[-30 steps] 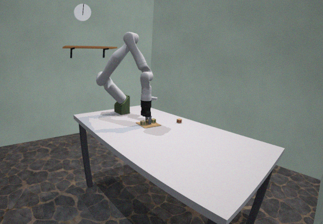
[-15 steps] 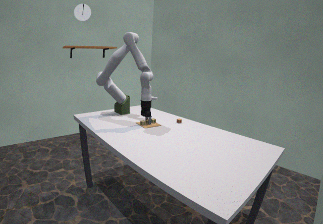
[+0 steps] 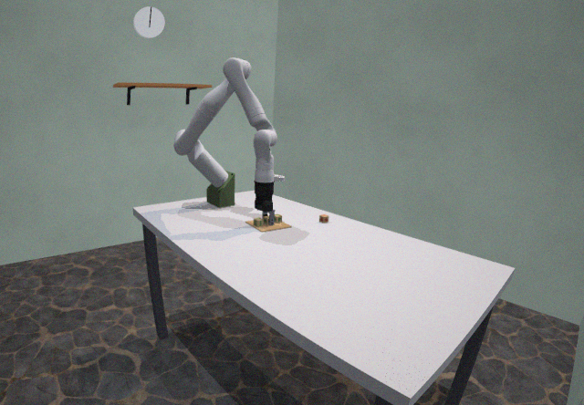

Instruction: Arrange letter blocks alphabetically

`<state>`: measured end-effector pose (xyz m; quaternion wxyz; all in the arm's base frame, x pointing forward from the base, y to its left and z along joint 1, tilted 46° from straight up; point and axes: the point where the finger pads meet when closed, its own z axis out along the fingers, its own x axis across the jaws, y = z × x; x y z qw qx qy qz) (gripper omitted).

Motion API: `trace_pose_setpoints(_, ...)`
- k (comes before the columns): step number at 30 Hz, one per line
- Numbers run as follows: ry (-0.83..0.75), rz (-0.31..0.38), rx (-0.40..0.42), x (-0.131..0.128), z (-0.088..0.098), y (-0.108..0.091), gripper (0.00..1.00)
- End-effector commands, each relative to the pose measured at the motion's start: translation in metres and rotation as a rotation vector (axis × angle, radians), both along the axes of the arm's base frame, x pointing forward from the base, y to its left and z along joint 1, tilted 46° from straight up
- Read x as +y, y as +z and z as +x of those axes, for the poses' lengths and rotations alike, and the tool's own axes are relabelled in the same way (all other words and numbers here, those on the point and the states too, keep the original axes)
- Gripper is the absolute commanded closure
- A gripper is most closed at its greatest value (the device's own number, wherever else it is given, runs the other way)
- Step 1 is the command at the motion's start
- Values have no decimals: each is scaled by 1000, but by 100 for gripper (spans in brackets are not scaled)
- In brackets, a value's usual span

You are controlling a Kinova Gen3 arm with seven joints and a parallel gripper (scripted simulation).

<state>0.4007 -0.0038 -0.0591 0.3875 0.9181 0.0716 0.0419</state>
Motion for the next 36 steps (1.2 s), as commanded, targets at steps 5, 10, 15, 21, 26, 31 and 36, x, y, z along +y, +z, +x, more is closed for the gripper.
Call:
trace_pose_setpoints(5, 1, 1, -1, 1, 0, 0, 13)
trace_pose_setpoints(10, 1, 1, -1, 1, 0, 0, 13)
trace_pose_setpoints(15, 1, 1, -1, 1, 0, 1, 13)
trace_pose_setpoints(21, 1, 1, -1, 9, -1, 8, 13)
trace_pose_setpoints(26, 1, 1, -1, 26, -4, 25, 13)
trace_pose_setpoints(31, 1, 1, -1, 45, -8, 44, 13)
trace_pose_setpoints(36, 1, 1, -1, 54, -10, 53, 13)
